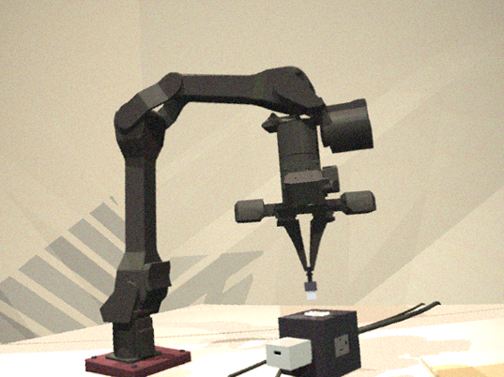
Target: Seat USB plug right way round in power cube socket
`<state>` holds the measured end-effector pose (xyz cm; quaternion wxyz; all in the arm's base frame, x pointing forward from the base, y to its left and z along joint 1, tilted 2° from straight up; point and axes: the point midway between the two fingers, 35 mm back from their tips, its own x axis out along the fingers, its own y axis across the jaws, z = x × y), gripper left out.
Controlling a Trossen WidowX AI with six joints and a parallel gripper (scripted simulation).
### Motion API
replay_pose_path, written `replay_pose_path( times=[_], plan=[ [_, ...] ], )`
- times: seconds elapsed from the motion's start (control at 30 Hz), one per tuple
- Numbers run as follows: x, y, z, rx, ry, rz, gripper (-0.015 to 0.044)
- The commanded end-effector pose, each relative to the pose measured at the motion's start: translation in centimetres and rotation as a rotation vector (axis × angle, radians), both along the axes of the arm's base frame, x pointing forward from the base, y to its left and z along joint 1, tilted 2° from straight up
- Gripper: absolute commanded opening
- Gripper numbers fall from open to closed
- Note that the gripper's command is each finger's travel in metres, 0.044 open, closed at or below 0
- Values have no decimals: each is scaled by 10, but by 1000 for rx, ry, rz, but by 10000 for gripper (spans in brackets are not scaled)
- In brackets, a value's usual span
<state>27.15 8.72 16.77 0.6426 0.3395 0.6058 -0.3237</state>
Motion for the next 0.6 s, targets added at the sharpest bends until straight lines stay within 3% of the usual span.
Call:
replay_pose_path(
  times=[0.0, 0.57],
  plan=[
    [0, 0, 0, 5, 0, -87, 0],
    [0, 0, 0, 30, -2, -532, 0]
  ],
)
